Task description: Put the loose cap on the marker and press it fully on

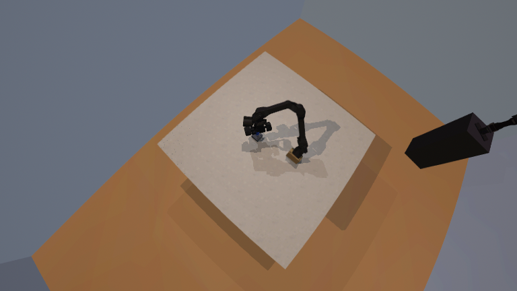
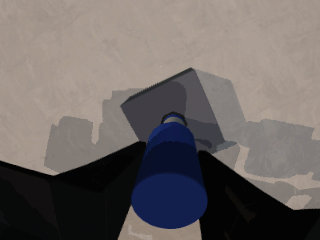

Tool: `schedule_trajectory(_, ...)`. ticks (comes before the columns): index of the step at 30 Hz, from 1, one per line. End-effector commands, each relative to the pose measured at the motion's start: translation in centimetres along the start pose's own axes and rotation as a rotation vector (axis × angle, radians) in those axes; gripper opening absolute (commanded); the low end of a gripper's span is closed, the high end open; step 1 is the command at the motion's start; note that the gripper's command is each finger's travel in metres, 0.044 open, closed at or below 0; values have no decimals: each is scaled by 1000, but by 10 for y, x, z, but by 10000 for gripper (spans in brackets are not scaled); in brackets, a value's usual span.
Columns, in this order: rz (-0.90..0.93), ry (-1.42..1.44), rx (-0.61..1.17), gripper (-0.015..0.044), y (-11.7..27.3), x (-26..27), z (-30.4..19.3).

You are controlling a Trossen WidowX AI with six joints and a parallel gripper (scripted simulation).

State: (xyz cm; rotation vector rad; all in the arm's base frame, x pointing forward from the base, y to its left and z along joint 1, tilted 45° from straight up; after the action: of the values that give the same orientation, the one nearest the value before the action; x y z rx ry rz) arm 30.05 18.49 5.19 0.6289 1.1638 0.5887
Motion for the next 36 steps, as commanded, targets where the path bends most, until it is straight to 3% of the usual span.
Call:
schedule_trajectory(1,-3,5,-3,0,-8,0,-1)
schedule_trajectory(12,-4,5,-3,0,-10,-1,-1)
schedule_trajectory(29,-2,2,1,440,-9,-1,-1)
schedule_trajectory(33,-2,2,1,440,-2,0,0)
schedule_trajectory(36,0,2,2,440,35,1,1)
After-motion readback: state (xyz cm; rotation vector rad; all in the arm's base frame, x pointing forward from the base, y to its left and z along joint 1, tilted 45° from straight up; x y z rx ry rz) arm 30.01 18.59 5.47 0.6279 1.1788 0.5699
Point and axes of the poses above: the point midway between the two fingers, 35 mm back from their tips, its own y axis back along the fingers, its own x axis across the jaws, z = x × y, the point moved 9 cm from there along y, back along the fingers, and after that the axes turned 13 degrees about y, right-handed, at the moved point
